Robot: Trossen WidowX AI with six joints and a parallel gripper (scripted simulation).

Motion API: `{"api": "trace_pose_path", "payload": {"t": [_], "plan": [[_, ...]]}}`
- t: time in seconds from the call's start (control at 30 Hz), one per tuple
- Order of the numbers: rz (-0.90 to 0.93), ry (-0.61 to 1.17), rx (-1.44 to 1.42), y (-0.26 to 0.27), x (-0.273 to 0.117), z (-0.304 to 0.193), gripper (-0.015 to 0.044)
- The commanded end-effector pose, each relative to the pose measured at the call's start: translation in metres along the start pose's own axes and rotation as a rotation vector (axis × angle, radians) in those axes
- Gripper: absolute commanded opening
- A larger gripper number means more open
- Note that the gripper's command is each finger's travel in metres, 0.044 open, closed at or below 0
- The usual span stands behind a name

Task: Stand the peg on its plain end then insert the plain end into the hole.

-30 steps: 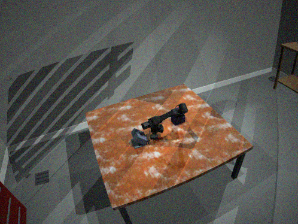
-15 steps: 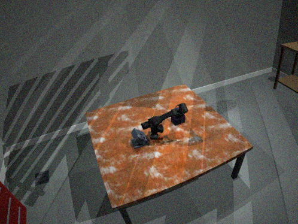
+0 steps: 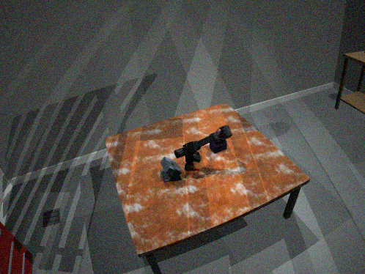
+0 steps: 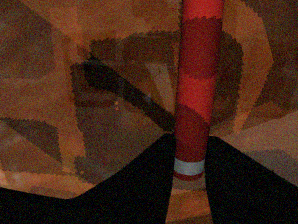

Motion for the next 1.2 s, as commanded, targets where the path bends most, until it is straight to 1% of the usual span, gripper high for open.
{"api": "trace_pose_path", "payload": {"t": [0.0,1.17], "plan": [[0.002,0.031,0.007,0.002,-0.002,0.005,0.0049],[-0.024,0.333,0.009,0.005,-0.014,0.049,0.0049]]}}
Point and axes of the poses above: the point midway between the two fingers, 35 mm back from their tips, its own x axis out along the fingers, its own y axis across the jaws, z = x × y, the point moved 10 cm from there along -x, back along the fingers, and after that the axes turned 5 degrees about x, right-handed, at the moved point
